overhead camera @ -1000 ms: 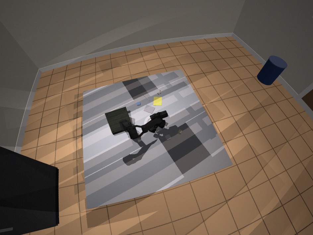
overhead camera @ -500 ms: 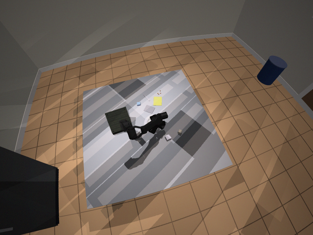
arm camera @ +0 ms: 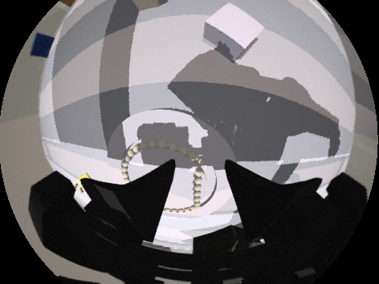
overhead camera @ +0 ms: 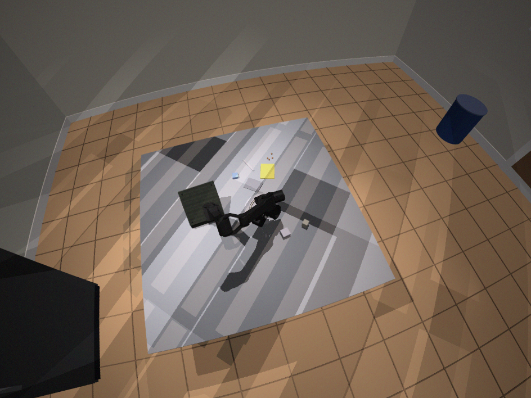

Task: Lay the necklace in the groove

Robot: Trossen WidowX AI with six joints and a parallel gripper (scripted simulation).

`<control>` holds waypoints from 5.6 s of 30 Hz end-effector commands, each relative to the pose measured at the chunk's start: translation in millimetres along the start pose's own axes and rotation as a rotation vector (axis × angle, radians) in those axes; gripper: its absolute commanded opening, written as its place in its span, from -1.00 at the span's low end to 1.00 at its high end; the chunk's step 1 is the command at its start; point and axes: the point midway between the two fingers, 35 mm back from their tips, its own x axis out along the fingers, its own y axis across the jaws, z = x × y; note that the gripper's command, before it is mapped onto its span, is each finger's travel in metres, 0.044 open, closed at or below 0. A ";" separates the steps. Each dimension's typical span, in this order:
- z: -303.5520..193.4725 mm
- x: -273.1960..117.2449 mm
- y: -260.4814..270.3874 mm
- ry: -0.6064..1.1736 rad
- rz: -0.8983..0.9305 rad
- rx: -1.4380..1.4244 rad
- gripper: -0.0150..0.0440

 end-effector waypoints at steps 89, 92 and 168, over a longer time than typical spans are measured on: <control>-84.6 1.8 0.4 0.004 0.001 0.299 -0.49; -84.6 1.8 0.4 0.004 0.001 0.299 -0.49; -87.2 -5.5 -1.8 -0.001 -0.001 0.291 1.00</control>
